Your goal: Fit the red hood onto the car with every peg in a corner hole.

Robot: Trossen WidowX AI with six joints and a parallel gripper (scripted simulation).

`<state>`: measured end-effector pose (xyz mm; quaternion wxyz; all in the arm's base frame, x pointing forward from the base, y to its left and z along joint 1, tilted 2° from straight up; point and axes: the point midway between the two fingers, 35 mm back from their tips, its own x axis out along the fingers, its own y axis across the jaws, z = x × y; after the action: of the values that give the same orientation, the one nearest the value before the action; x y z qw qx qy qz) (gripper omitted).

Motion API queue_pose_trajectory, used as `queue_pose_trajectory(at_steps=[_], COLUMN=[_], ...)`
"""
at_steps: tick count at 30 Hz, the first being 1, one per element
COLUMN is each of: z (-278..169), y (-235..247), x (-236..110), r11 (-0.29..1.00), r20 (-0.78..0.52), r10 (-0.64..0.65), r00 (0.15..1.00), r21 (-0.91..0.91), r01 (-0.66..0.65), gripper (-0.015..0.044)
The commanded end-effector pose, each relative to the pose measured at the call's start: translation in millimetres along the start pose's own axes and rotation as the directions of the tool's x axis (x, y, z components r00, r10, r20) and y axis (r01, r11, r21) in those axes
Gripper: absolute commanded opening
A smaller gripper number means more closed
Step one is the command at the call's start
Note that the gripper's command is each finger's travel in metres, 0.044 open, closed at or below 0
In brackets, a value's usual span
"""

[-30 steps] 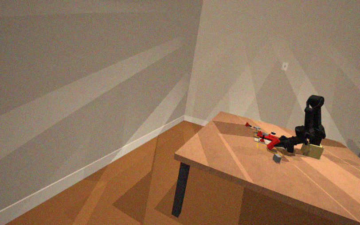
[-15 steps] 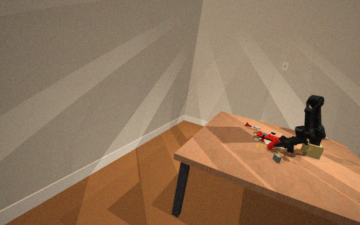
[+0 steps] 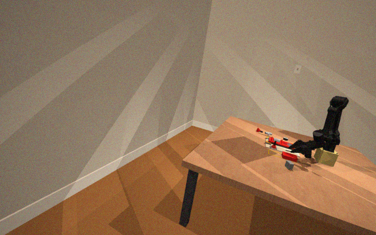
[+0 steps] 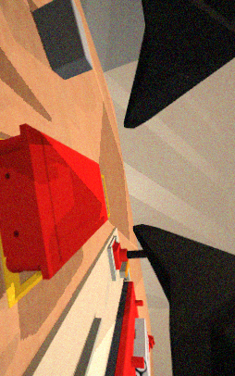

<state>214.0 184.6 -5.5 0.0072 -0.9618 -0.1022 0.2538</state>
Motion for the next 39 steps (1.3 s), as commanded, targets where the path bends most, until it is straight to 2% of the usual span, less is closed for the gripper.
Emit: queue_pose_trajectory(at_steps=[1,14,15,26,32,34,38,39], z=[-7,-25,-15,-15,-15,-15,-15,-15], y=[-6,10,-2,-2,-2,-3,-9,-10], x=[-23,-94,-61,-61,-61,-59,-47,-44], r11=[1.000,0.996,0.998,0.998,0.998,1.000,0.937,0.898], r20=[0.008,-0.016,0.011,0.011,0.011,0.030,0.142,0.172], r10=[0.005,-0.001,0.006,0.006,0.006,0.011,0.046,0.055], r00=[1.000,1.000,1.000,1.000,1.000,0.999,0.989,0.984], r21=[-0.017,-0.093,-0.061,-0.061,-0.061,-0.002,0.338,0.421], r01=[-0.004,-0.001,-0.005,-0.005,-0.005,-0.011,-0.092,-0.124], gripper=[0.0440,0.0440,0.0440,0.0440,0.0282,0.0335,0.0440,0.0440])
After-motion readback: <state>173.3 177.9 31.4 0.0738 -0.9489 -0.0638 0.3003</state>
